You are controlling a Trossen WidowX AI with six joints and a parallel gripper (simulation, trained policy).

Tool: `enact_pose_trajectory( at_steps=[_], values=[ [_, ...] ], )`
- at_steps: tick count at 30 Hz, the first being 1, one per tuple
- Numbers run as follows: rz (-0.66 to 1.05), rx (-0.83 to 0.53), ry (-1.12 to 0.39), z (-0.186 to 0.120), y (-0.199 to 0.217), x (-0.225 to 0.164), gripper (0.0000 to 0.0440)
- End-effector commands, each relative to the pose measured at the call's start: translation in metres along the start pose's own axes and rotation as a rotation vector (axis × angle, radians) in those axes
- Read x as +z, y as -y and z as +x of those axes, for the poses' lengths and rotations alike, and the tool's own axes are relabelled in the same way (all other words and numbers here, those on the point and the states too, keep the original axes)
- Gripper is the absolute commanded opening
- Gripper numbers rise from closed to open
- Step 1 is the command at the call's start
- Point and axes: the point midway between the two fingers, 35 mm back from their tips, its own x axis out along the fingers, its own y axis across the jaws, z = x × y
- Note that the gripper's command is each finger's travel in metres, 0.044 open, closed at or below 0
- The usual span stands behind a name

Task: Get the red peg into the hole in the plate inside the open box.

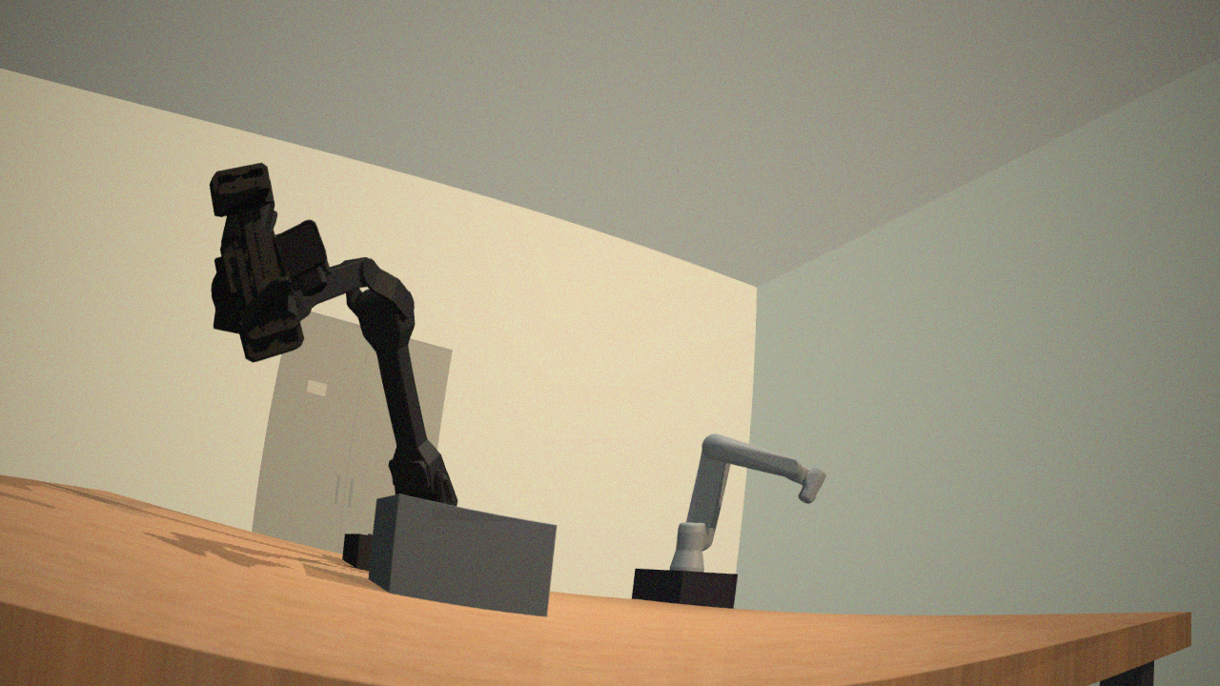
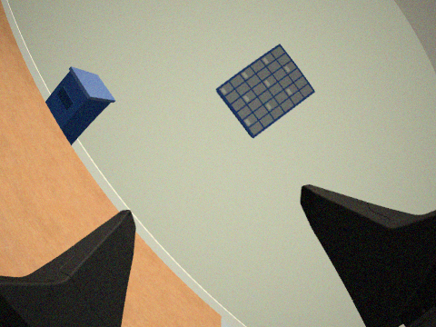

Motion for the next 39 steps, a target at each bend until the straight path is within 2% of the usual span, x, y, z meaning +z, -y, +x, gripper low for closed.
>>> enact_pose_trajectory(
  at_steps=[1,3,11,20,30,39],
  values=[
    [0.003,-0.005,-0.001,0.002,0.003,0.004,0.0418],
    [0.027,-0.008,-0.003,0.009,0.008,0.014,0.0440],
    [0.278,0.030,-0.011,0.052,0.006,0.084,0.0440],
    [0.573,0.109,-0.057,0.080,-0.016,0.161,0.0440],
    [0.877,0.219,-0.167,0.086,-0.059,0.234,0.0440],
    [1.120,0.316,-0.325,0.071,-0.107,0.293,0.0440]
  ],
)
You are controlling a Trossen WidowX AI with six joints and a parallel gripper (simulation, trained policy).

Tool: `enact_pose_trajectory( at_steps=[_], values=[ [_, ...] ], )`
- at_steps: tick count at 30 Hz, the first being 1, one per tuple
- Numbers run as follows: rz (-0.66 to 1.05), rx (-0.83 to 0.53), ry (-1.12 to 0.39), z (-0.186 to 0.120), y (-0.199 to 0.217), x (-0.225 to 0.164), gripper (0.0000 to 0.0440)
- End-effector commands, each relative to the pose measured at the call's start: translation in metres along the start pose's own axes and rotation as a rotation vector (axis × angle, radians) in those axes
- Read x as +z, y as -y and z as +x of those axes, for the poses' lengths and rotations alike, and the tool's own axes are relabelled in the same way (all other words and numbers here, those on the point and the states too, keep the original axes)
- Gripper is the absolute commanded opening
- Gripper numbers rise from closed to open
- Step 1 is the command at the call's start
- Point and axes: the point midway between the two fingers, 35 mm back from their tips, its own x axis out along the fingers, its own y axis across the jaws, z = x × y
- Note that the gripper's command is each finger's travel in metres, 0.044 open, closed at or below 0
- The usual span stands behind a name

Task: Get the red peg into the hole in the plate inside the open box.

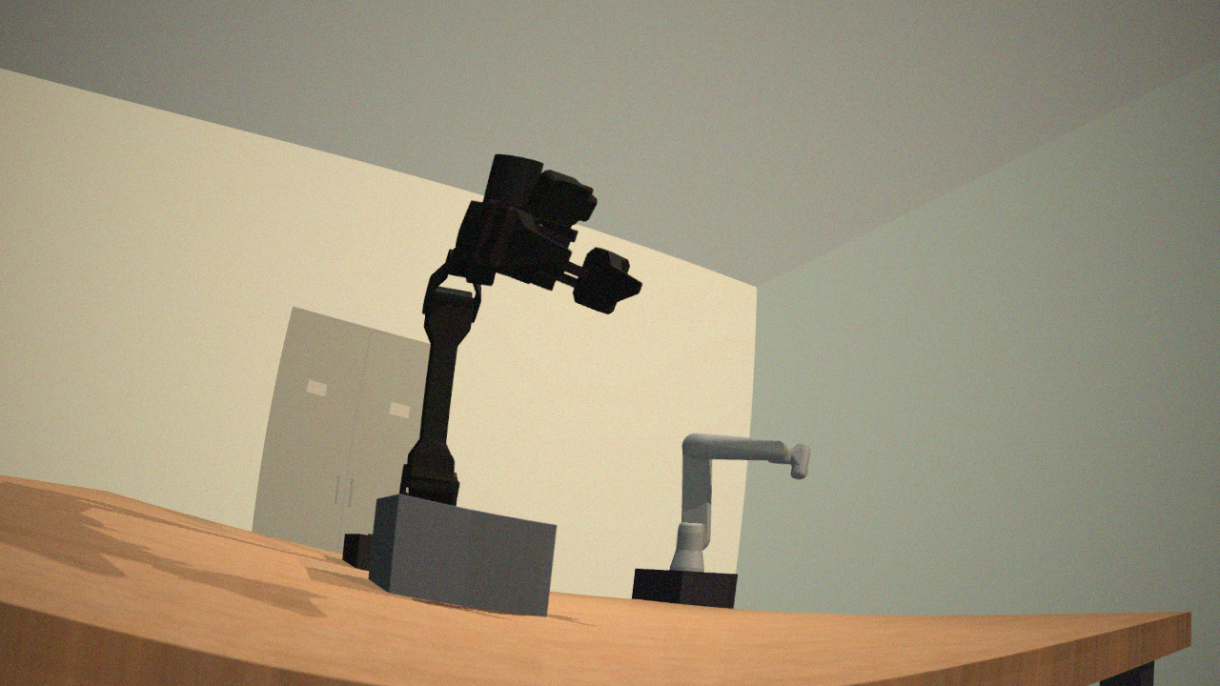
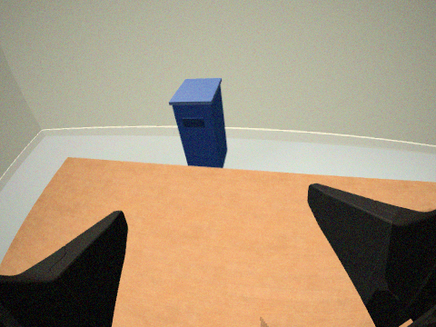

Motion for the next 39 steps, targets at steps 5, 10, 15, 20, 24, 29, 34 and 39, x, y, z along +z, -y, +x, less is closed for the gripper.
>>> enact_pose_trajectory(
  at_steps=[5,10,15,20,24,29,34,39],
  values=[
    [0.192,0.008,-0.137,-0.012,-0.055,-0.021,0.0440],
    [0.316,-0.005,-0.251,-0.022,-0.089,-0.044,0.0440],
    [0.429,-0.037,-0.371,-0.036,-0.118,-0.070,0.0440],
    [0.532,-0.089,-0.495,-0.053,-0.142,-0.100,0.0440],
    [0.605,-0.146,-0.595,-0.069,-0.158,-0.125,0.0440],
    [0.685,-0.235,-0.716,-0.093,-0.176,-0.156,0.0440],
    [0.749,-0.347,-0.831,-0.119,-0.190,-0.187,0.0440],
    [0.796,-0.471,-0.925,-0.145,-0.200,-0.218,0.0440]
  ],
)
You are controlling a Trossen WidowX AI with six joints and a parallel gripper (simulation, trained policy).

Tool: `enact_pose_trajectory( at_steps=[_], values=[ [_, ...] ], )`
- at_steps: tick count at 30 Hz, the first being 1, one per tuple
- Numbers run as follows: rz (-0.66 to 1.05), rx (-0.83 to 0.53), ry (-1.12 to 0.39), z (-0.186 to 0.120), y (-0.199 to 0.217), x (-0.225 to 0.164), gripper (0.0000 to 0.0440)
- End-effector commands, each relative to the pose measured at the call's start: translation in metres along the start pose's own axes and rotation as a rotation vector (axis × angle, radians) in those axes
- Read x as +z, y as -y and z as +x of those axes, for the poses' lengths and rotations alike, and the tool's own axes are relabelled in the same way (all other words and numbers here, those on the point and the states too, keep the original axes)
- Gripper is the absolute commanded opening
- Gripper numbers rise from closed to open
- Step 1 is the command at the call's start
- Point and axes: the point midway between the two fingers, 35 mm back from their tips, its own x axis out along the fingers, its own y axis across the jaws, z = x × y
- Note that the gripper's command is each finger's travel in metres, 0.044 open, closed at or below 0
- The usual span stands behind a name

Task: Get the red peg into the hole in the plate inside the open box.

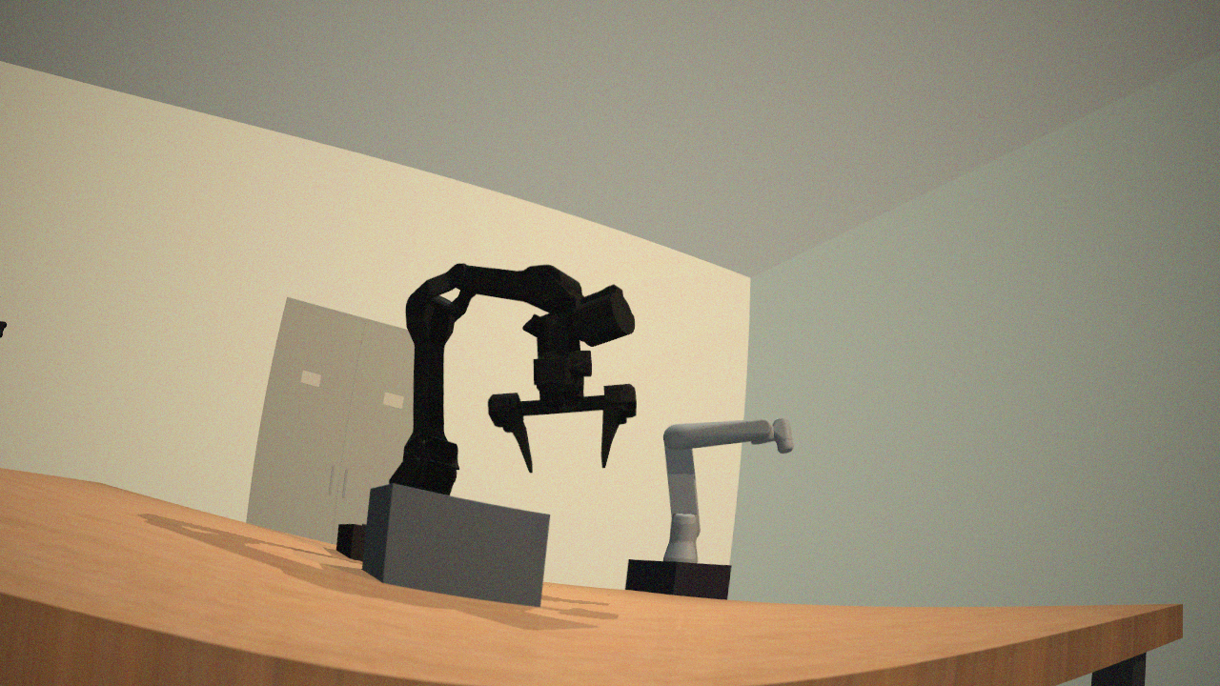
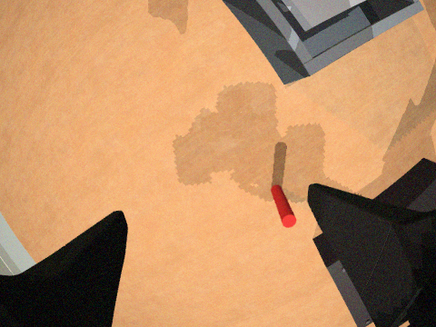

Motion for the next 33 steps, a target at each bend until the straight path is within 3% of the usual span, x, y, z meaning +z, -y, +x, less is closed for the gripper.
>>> enact_pose_trajectory(
  at_steps=[1,16,29,33],
  values=[
    [0.056,-0.070,-0.024,0.004,0.015,-0.018,0.0440],
    [0.229,-0.269,-0.059,0.052,0.053,-0.056,0.0440],
    [0.310,-0.239,-0.021,0.112,0.061,-0.067,0.0439],
    [0.333,-0.235,-0.017,0.123,0.065,-0.070,0.0404]
  ],
)
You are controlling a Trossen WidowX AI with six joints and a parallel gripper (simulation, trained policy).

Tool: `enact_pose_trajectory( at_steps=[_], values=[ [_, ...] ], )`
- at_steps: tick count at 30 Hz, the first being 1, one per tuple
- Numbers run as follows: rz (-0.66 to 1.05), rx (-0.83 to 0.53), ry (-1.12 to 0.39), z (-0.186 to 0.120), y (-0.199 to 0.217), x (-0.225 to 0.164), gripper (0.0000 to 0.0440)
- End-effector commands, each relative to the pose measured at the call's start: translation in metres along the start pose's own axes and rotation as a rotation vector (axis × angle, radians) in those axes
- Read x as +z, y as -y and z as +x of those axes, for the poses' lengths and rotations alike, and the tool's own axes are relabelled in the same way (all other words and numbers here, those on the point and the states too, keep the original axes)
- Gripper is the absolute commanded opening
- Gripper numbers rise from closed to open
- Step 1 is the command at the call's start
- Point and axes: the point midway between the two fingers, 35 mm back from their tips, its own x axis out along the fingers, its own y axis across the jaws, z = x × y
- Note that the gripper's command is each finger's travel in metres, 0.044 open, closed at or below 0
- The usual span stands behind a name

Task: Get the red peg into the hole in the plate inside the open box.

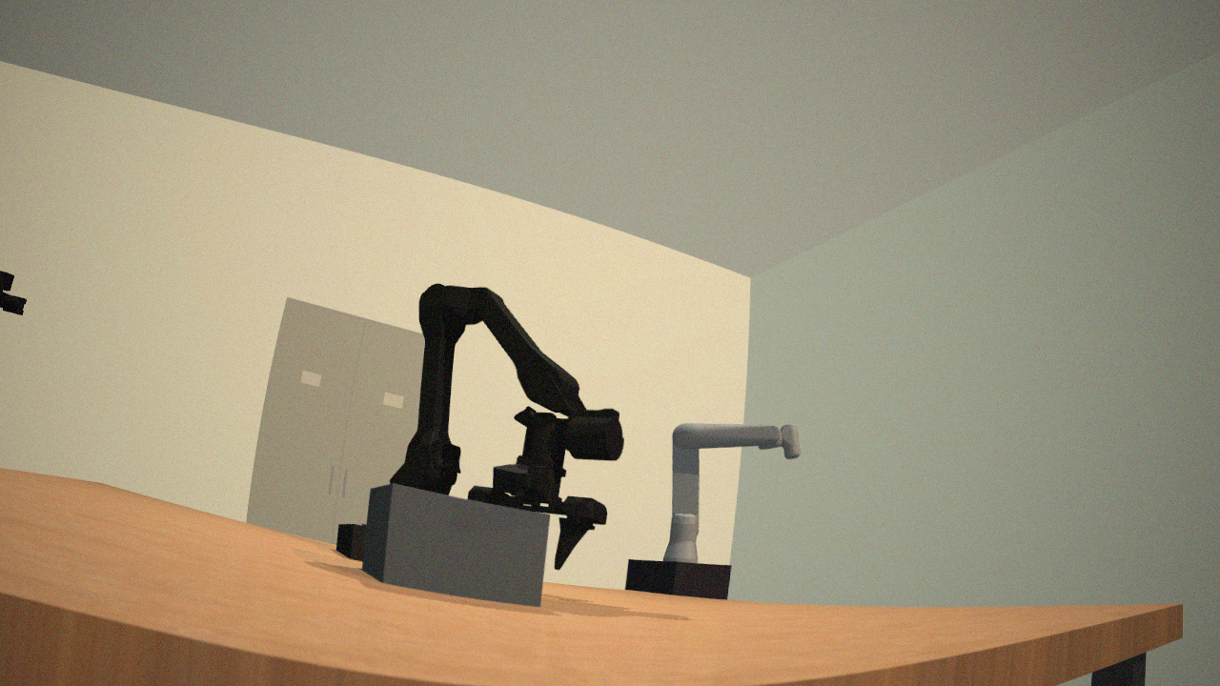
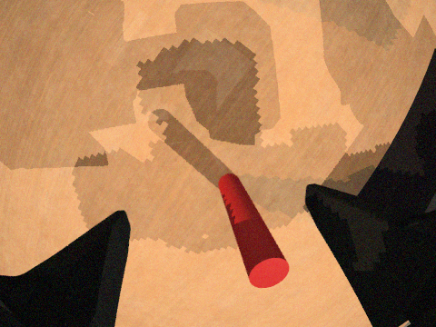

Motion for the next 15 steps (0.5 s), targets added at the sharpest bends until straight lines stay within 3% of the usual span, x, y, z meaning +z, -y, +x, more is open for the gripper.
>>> enact_pose_trajectory(
  at_steps=[1,15],
  values=[
    [0.022,-0.008,0.002,0.0106,0.0032,-0.0019,0.0383],
    [0.038,-0.035,-0.084,0.0152,0.0065,-0.0056,0.0022]
  ],
)
